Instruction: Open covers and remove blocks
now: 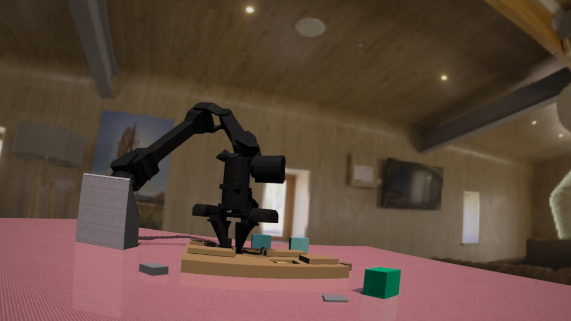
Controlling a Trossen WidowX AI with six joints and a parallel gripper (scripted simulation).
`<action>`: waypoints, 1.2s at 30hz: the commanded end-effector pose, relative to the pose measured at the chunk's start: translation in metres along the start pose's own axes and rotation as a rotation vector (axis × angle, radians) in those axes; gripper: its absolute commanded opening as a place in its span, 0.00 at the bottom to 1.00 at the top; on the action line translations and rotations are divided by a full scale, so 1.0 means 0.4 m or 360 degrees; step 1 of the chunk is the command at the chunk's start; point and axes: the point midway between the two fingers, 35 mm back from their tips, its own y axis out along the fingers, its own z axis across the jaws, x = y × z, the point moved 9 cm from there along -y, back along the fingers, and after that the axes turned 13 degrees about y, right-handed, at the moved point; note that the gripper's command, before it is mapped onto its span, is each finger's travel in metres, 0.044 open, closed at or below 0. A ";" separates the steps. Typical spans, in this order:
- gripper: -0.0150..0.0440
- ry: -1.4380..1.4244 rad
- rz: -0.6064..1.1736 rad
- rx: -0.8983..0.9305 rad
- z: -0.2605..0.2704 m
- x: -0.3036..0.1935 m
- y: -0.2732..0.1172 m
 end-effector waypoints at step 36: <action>0.39 0.0003 0.0004 0.0004 -0.003 0.000 -0.046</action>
